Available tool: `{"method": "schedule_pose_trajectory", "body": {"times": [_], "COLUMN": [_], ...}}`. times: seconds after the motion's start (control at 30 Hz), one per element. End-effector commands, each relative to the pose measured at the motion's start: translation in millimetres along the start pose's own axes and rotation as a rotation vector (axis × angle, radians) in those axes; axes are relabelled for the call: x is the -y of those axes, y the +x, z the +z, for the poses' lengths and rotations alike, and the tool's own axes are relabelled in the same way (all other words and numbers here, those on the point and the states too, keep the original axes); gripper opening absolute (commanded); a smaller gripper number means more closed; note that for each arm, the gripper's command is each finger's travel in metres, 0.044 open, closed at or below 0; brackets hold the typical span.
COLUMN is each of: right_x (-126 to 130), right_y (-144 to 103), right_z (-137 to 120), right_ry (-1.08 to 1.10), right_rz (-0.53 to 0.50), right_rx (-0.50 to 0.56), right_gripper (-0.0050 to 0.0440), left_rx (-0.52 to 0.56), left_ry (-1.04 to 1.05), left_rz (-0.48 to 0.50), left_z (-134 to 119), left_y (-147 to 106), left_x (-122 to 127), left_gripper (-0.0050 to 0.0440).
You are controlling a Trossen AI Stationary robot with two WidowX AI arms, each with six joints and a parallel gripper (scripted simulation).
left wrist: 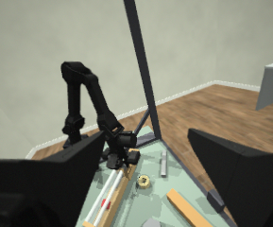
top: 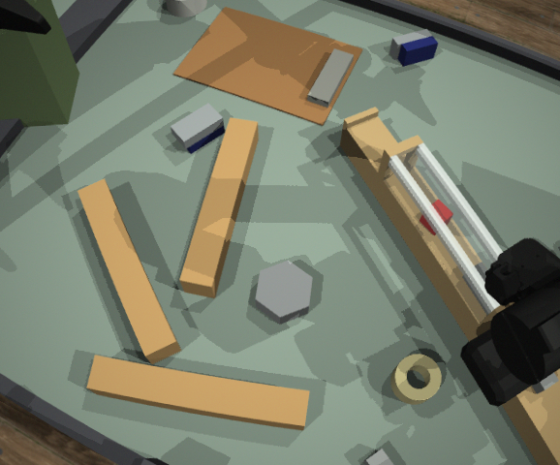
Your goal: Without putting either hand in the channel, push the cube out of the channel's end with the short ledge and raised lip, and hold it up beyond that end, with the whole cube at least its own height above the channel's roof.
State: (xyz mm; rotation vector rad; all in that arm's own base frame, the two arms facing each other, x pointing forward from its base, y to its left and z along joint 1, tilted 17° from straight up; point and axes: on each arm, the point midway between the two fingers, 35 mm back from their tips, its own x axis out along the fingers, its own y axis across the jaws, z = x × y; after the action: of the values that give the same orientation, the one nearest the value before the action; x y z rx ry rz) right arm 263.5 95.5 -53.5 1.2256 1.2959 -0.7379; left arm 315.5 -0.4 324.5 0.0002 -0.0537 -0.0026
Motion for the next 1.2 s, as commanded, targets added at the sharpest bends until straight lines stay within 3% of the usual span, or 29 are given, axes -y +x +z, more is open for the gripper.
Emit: {"method": "schedule_pose_trajectory", "body": {"times": [0.0, 0.73, 0.8, 0.9, 0.93, 1.17], "right_x": [-5, -7, -6, -7, -6, -8], "right_y": [-3, -13, -35, -26, -42, -74], "right_z": [0, -1, -1, -1, -1, -1], "right_ry": [-0.006, -0.007, -0.007, -0.007, -0.007, -0.008], "right_rz": [0.019, 0.024, 0.026, 0.026, 0.025, 0.032], "right_rx": [0.0, -0.001, -0.001, -0.001, -0.001, -0.001], "right_gripper": [0.0157, 0.0157, 0.0157, 0.0157, 0.0157, 0.0157], "left_rx": [0.017, 0.017, 0.017, 0.017, 0.017, 0.017], "left_ry": [0.003, 0.003, 0.003, 0.003, 0.003, 0.003], "left_rz": [0.001, 0.001, 0.001, 0.001, 0.001, 0.001], "left_z": [7, 7, 7, 7, 7, 7], "left_y": [-1, -1, -1, -1, -1, -1], "left_x": [0, 0, 0, 0, 0, 0], "left_gripper": [0.04, 0.04, 0.04, 0.04, 0.04, 0.04]}}
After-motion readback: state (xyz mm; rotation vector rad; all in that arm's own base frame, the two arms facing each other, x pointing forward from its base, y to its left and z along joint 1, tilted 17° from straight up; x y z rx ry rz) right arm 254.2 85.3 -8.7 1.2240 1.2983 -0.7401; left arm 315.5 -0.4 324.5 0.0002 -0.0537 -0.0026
